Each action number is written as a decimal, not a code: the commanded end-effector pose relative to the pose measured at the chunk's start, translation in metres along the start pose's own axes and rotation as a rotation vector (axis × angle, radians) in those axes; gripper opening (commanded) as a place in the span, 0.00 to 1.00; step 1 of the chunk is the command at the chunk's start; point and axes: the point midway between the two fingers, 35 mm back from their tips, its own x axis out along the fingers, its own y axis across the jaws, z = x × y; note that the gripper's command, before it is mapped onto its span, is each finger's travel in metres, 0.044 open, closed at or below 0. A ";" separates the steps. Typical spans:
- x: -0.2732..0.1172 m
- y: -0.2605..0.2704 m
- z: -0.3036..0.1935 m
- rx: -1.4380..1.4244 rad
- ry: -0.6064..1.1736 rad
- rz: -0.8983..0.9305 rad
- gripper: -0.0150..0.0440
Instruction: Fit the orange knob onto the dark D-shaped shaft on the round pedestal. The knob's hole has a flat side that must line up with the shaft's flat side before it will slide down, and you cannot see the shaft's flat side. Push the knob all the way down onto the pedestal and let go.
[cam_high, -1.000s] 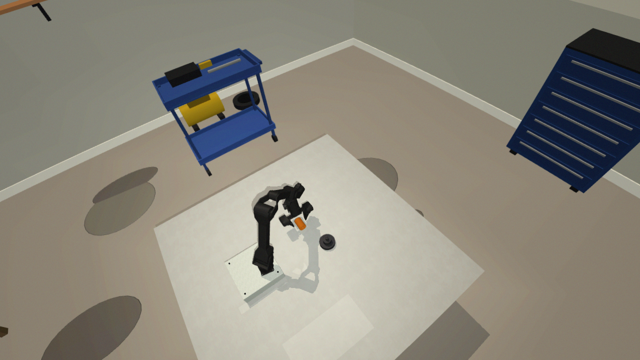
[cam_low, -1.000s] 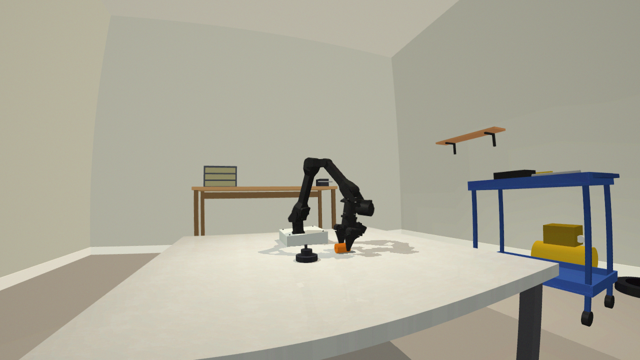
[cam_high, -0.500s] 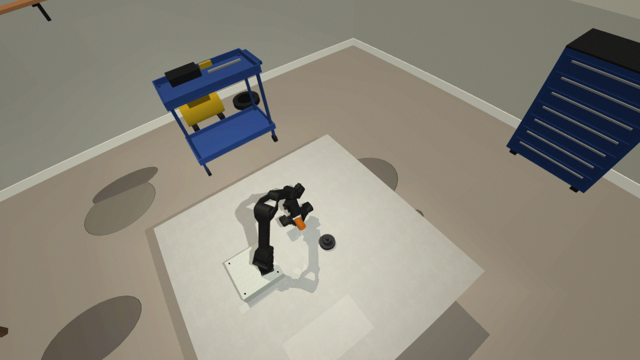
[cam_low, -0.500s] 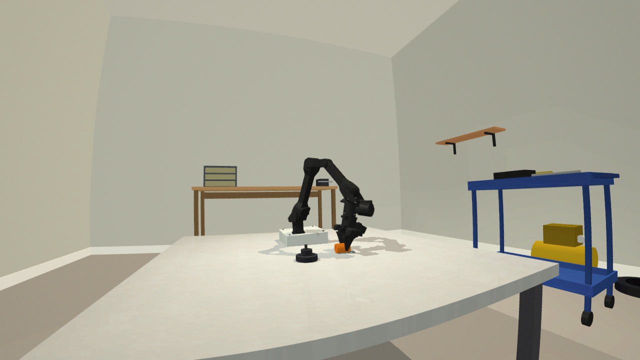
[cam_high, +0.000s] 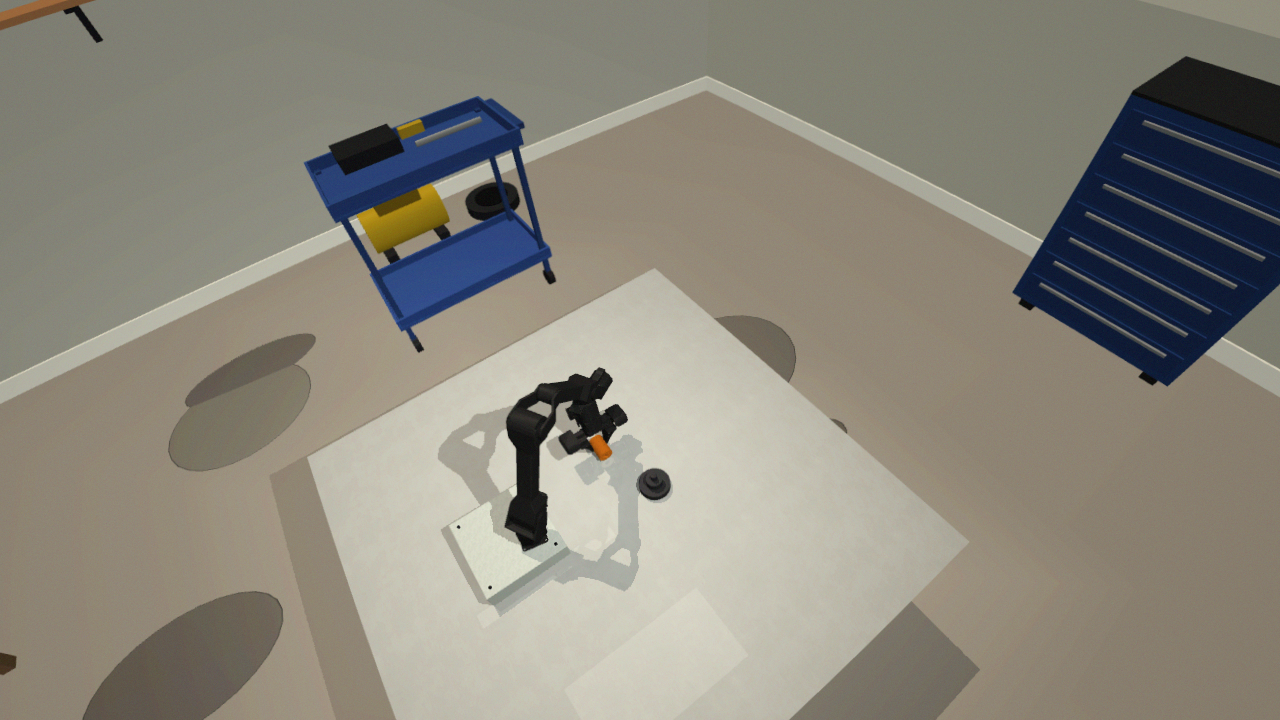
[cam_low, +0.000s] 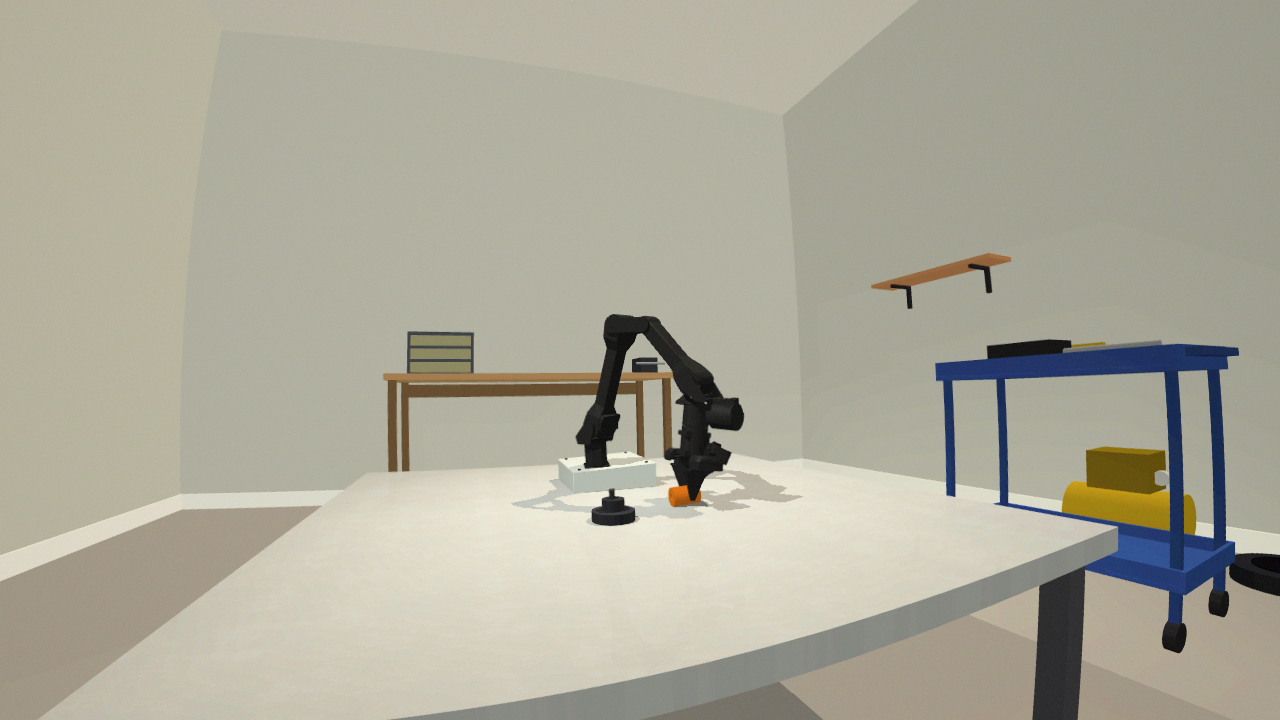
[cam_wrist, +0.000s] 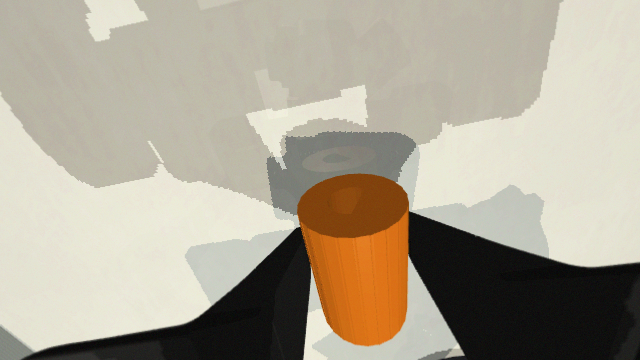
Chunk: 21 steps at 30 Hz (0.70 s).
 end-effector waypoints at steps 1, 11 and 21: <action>-0.003 0.000 -0.004 0.001 -0.069 -0.001 0.56; -0.008 0.000 -0.014 0.002 -0.242 -0.001 0.56; -0.010 0.000 -0.025 0.002 -0.412 -0.001 0.56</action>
